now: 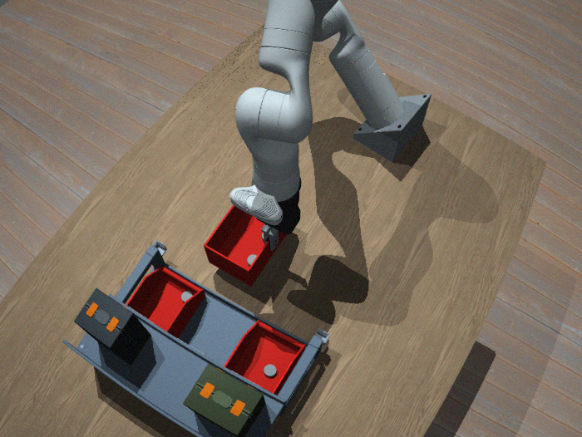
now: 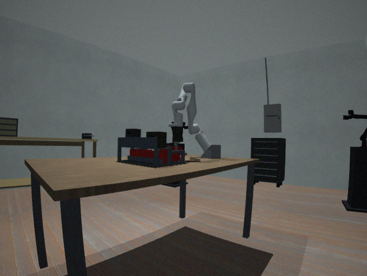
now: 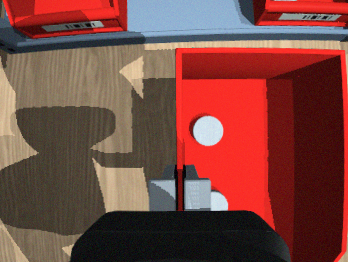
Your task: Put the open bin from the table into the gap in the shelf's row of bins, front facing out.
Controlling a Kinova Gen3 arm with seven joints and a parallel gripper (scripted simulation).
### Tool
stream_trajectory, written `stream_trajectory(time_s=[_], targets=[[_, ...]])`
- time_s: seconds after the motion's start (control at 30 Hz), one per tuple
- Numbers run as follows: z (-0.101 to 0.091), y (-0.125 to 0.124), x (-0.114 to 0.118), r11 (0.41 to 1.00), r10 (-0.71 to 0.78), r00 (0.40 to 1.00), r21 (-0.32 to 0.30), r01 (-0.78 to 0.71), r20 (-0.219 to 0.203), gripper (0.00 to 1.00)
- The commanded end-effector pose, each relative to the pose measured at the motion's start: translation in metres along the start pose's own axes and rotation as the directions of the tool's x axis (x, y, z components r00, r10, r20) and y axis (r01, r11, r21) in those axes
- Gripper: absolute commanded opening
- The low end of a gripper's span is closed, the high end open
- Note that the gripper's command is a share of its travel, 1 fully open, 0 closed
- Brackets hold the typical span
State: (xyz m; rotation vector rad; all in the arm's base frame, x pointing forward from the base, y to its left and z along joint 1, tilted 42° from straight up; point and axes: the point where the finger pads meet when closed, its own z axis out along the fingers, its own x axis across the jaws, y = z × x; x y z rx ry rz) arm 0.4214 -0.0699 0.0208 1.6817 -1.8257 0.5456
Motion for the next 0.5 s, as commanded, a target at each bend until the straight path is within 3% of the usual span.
stream_trajectory(time_s=[0.0, 0.47], targets=[[-0.001, 0.002, -0.010, 1.000, -0.013, 1.000, 0.004, 0.013, -0.006, 0.00], [0.000, 0.008, -0.030, 1.000, -0.022, 1.000, 0.004, 0.022, -0.006, 0.00]])
